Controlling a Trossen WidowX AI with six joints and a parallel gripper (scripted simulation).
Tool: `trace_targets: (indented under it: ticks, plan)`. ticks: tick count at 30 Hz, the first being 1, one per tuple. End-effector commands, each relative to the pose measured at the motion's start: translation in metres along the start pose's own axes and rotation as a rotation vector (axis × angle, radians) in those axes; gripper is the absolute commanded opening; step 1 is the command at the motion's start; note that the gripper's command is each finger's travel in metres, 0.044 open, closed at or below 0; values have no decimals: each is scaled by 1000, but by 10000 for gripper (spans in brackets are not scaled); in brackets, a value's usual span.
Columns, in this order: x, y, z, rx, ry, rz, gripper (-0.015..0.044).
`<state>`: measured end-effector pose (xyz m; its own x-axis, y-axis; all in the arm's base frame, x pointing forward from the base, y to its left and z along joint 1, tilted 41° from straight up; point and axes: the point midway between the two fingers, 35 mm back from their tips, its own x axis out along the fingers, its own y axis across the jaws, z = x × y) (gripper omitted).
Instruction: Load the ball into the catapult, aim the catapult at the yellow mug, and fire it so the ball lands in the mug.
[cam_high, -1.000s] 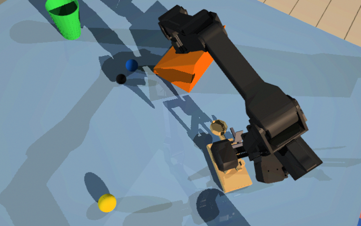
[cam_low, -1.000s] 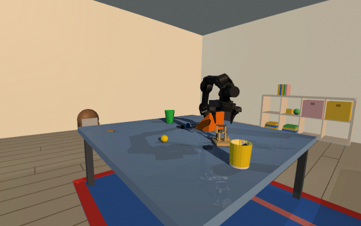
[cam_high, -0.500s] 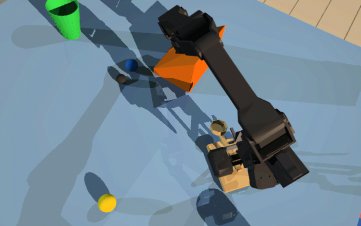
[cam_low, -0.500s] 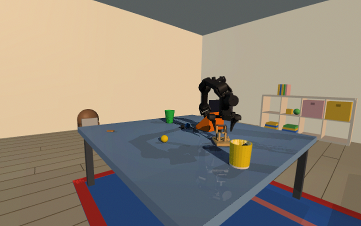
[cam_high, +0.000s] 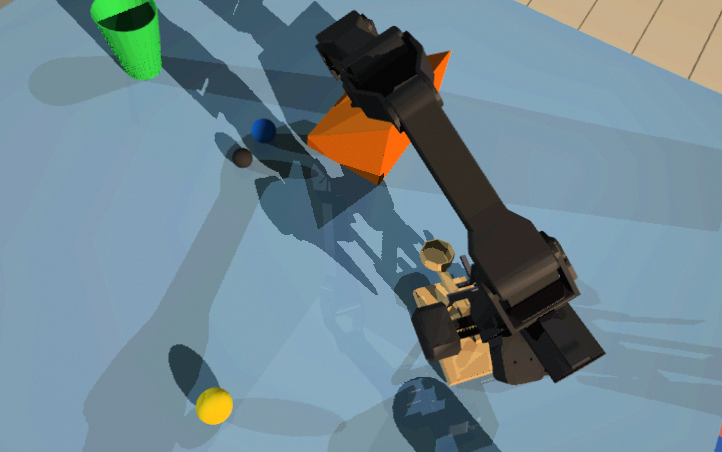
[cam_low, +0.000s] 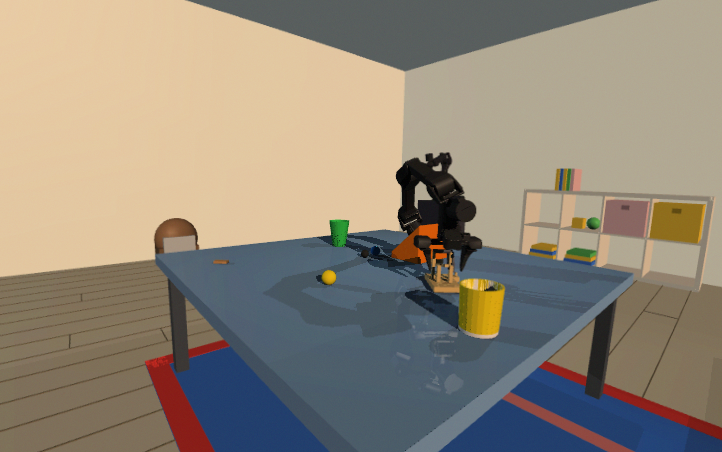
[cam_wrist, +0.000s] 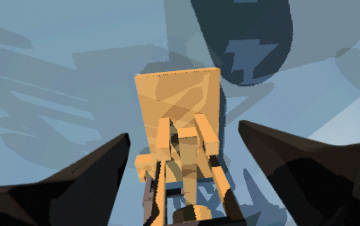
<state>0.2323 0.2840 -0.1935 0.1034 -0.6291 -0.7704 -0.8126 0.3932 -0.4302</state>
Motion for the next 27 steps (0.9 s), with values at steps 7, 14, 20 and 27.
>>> trace_targets:
  ticks: [7,14,20,27]
  plan:
    - [17,0,0,-4,0,-5,440]
    - [21,0,-1,1,1,-1,414]
    - [21,0,-1,1,1,-1,256]
    - [21,0,-1,1,1,-1,131]
